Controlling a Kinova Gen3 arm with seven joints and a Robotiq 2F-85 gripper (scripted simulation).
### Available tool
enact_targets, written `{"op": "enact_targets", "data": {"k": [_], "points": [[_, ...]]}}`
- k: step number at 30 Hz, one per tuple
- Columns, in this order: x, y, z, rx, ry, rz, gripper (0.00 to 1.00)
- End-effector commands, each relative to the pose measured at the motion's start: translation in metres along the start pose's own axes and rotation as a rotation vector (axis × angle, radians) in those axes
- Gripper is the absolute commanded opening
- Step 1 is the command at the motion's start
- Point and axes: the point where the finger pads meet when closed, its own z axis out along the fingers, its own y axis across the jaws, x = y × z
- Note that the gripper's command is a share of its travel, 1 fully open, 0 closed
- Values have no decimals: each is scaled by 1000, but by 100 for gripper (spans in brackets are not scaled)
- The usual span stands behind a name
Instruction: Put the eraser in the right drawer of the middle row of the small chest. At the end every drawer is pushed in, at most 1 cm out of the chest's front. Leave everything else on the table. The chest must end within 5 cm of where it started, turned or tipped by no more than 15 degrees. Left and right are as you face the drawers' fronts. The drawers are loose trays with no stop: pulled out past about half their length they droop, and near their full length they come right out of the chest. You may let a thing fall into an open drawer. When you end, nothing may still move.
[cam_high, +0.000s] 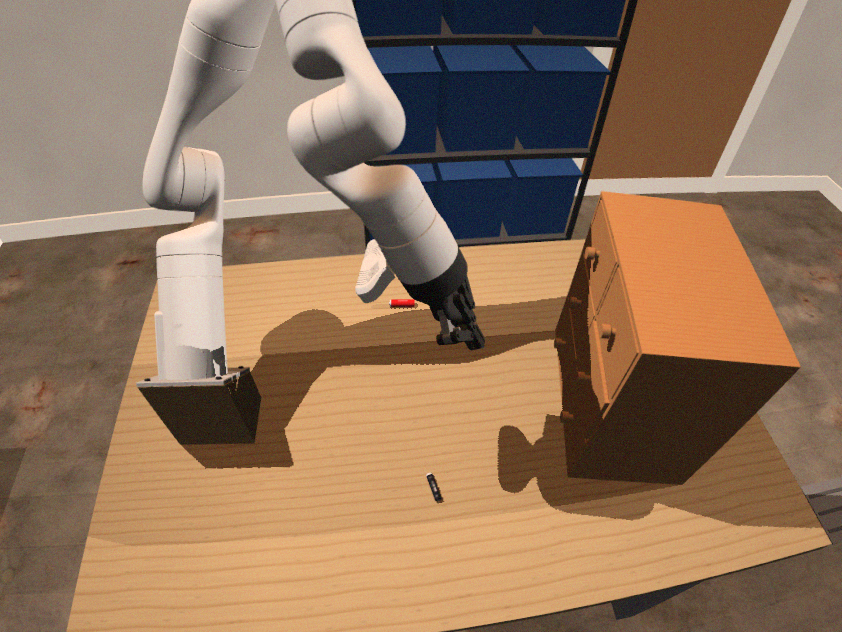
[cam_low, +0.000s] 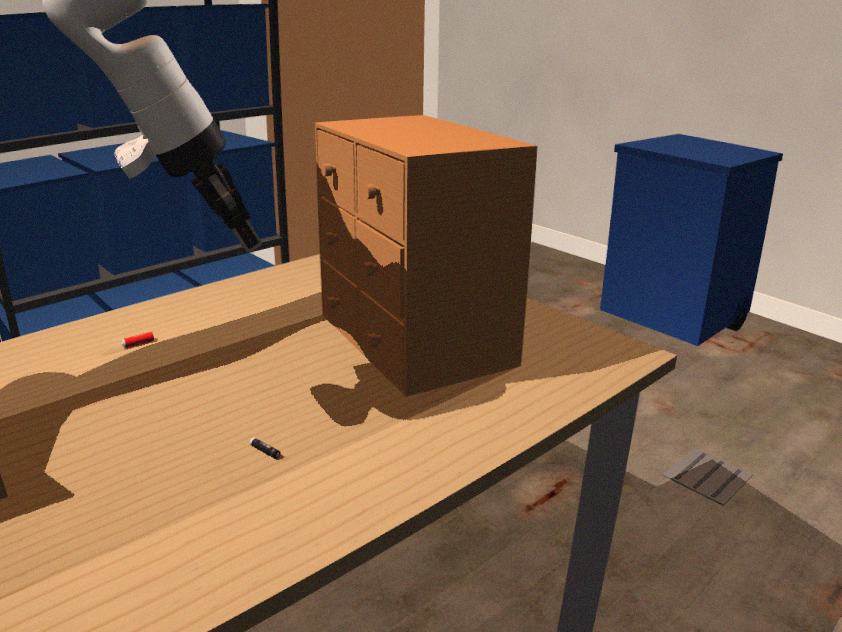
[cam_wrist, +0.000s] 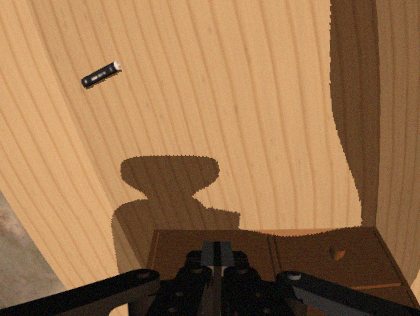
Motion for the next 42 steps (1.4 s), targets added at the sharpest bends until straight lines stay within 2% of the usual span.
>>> {"op": "enact_targets", "data": {"k": [1, 6, 36, 42], "points": [[-4, 1, -4, 5, 10, -12, 0], [-3, 1, -8, 5, 35, -12, 0], [6, 1, -52, 7, 311, -11, 0], [7, 1, -57, 7, 343, -11, 0]]}}
